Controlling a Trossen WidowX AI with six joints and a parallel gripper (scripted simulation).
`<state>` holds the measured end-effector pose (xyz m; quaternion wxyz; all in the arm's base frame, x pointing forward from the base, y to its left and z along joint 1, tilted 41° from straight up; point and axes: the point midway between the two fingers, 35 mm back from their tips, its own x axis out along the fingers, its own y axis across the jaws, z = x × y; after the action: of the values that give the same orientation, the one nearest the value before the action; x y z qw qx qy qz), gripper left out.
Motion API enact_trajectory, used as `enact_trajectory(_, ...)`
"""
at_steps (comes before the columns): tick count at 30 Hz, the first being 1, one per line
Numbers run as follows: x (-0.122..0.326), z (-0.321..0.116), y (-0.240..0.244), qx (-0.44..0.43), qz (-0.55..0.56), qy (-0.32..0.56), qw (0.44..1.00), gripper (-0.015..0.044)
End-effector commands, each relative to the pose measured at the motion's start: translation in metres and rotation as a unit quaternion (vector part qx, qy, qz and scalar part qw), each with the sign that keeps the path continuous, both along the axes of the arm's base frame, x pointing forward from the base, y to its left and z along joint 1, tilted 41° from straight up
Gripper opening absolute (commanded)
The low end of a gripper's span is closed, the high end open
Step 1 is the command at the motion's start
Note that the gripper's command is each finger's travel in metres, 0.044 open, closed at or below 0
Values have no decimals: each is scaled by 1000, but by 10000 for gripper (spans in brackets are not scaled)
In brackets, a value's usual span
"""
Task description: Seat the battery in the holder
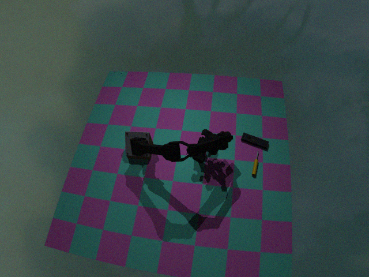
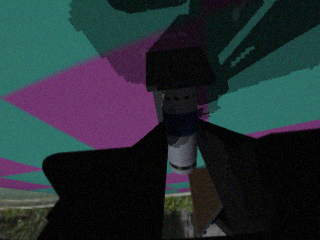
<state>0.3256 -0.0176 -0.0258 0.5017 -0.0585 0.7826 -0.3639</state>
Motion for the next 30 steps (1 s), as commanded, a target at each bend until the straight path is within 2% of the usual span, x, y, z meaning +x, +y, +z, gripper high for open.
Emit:
enact_trajectory(1,6,0,-1,-2,4,-8,1000,79)
enact_trajectory(30,4,-5,-1,-13,36,-41,998,79)
